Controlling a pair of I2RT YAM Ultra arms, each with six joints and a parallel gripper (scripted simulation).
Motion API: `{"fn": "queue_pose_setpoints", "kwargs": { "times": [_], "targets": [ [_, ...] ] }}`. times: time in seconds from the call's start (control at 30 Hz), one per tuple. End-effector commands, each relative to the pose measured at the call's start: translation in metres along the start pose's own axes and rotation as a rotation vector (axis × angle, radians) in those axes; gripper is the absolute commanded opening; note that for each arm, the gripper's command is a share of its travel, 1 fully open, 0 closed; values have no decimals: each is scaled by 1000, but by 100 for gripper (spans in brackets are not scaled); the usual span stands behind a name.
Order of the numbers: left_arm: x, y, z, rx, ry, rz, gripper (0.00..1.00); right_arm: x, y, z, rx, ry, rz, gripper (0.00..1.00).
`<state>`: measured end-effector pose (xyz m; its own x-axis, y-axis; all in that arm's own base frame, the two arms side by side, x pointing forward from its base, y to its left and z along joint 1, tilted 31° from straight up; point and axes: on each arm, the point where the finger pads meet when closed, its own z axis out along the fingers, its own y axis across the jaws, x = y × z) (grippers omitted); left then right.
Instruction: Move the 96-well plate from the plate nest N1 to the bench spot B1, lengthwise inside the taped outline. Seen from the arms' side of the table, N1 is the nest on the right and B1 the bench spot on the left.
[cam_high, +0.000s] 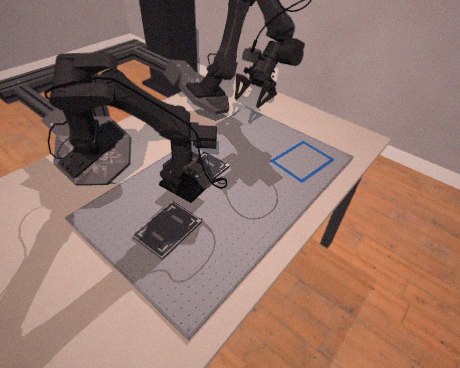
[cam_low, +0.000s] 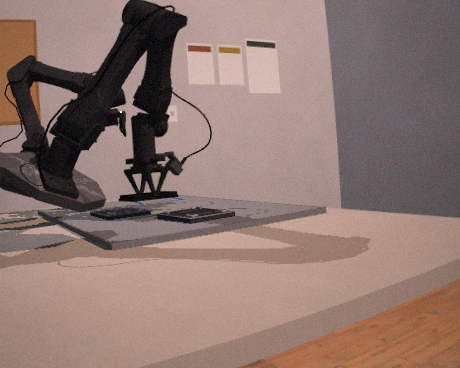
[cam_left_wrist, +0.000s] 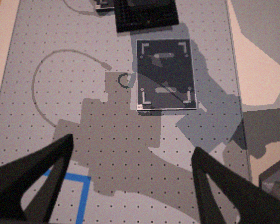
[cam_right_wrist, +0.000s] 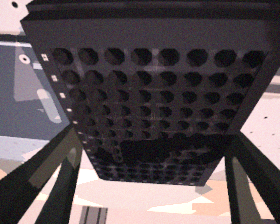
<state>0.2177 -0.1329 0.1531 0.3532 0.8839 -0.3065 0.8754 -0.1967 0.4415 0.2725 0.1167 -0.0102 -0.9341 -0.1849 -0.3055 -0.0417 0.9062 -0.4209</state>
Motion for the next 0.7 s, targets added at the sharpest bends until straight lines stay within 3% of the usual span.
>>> {"fn": "queue_pose_setpoints", "kwargs": {
  "times": [0.0, 0.5, 0.57, 0.67],
  "targets": [
    [-11, -10, -20, 35, -64, 36, 100, -12, 11, -9, -18, -39, -148, 79],
    [-15, -35, -77, 40, -147, 9, 100, 10, 73, -10, -14, -28, -886, 79],
    [-15, -35, -77, 40, -147, 9, 100, 10, 73, -10, -14, -28, -886, 79],
    [-19, -41, -88, 36, -167, 3, 100, 15, 86, -10, -12, -29, -1062, 79]
  ]
}}
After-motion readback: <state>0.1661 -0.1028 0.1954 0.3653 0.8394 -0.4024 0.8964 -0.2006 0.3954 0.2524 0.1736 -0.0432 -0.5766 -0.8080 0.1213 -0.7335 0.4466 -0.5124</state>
